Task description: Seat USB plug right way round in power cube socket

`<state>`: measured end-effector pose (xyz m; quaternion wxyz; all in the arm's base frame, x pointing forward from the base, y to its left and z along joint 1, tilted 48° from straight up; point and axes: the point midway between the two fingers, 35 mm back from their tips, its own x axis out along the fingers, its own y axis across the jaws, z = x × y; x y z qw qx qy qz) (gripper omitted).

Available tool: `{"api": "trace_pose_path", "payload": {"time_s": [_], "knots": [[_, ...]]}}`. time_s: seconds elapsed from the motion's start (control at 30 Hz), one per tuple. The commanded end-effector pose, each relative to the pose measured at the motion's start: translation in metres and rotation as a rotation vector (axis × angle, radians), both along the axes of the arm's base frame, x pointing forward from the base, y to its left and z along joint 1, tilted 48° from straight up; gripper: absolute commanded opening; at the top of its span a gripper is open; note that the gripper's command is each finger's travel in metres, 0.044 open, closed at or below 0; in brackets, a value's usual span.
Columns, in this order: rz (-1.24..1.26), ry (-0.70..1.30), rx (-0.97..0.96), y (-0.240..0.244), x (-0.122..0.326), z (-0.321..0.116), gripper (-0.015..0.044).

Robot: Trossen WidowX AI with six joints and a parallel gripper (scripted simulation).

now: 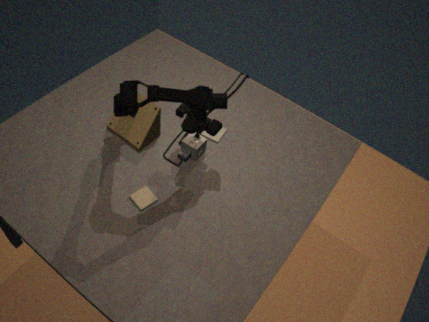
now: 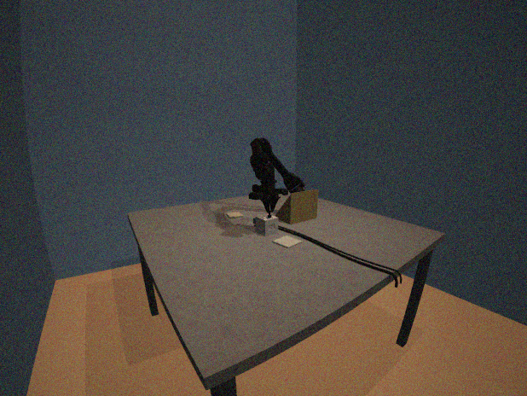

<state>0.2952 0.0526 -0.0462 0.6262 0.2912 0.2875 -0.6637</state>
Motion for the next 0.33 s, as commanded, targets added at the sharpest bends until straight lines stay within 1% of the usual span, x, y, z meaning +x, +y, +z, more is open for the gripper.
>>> {"api": "trace_pose_path", "payload": {"time_s": [0.0, 0.3], "knots": [[0.000, 0.000, 0.000, 0.0015, 0.0001, 0.0013, 0.0095], [0.000, 0.000, 0.000, 0.0082, 0.0006, 0.0074, 0.0095]]}}
